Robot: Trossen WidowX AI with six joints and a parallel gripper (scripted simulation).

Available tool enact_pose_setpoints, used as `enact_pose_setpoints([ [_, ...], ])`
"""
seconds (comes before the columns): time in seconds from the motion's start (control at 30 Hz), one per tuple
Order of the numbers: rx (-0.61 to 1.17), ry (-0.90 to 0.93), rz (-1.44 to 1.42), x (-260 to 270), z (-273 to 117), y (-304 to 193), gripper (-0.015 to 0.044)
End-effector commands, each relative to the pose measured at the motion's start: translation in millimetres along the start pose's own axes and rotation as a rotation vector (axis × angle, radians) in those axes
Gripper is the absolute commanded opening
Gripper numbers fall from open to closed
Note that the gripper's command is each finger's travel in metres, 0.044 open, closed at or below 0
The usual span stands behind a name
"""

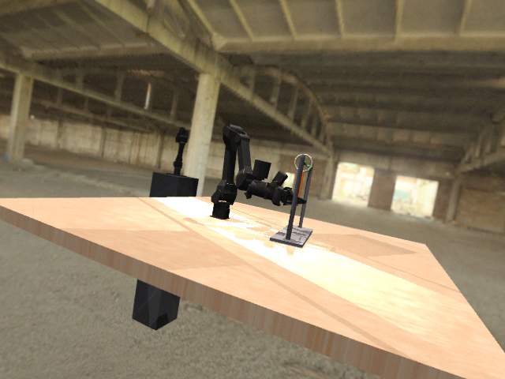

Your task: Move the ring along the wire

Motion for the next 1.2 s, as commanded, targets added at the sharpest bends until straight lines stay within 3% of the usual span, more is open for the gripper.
enact_pose_setpoints([
  [0.0,-0.002,0.004,-0.005,0.0,0.2,0.8,-0.015],
  [1.17,0.006,-0.003,-0.017,32.9,0.8,1.0,-0.015],
])
Point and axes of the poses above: the point midway between the two fingers, 35 mm back from their tips, its own z axis out along the fingers, its own x axis across the jaws, y = z × x, the point moved 10 cm from there along -z, back along the fingers, and after that the axes turned 2 degrees about z, right-handed, at the moved point
